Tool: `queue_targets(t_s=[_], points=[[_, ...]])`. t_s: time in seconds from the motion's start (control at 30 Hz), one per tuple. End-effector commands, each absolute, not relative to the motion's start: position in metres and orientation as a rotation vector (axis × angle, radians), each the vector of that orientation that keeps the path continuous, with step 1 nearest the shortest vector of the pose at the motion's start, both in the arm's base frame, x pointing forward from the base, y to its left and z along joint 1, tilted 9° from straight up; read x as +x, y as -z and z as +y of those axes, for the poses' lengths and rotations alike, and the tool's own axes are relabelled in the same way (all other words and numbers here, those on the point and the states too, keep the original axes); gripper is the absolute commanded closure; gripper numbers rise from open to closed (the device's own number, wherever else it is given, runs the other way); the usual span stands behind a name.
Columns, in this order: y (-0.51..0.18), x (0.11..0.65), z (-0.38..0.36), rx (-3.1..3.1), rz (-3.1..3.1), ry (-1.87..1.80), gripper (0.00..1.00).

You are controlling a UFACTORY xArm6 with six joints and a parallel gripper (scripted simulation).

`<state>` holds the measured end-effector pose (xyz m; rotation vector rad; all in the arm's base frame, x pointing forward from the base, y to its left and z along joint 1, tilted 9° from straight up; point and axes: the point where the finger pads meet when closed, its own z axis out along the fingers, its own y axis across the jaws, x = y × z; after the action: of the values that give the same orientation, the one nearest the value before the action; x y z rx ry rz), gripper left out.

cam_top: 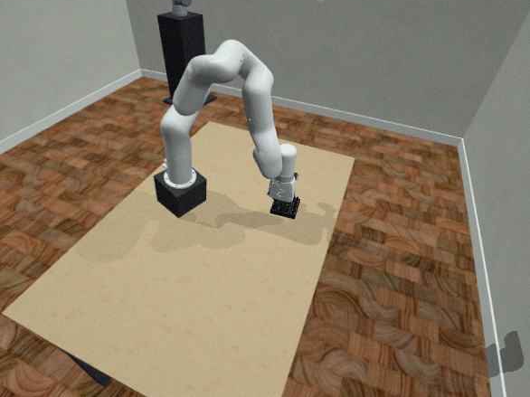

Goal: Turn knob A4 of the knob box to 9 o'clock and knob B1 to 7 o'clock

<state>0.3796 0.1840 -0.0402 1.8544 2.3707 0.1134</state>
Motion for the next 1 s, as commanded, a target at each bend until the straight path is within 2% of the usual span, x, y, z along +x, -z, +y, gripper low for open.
queue_targets(t_s=[0.0, 0.83, 0.87, 0.97], points=[[0.0392, 0.3807, 0.1847, 1.853, 2.370, -0.118, 0.81], [0.0392, 0.3807, 0.1847, 1.853, 2.370, -0.118, 0.81], [0.0392, 0.3807, 0.1847, 1.853, 2.370, -0.118, 0.92], [0.0392, 0.3807, 0.1847, 1.853, 2.370, -0.118, 0.92]])
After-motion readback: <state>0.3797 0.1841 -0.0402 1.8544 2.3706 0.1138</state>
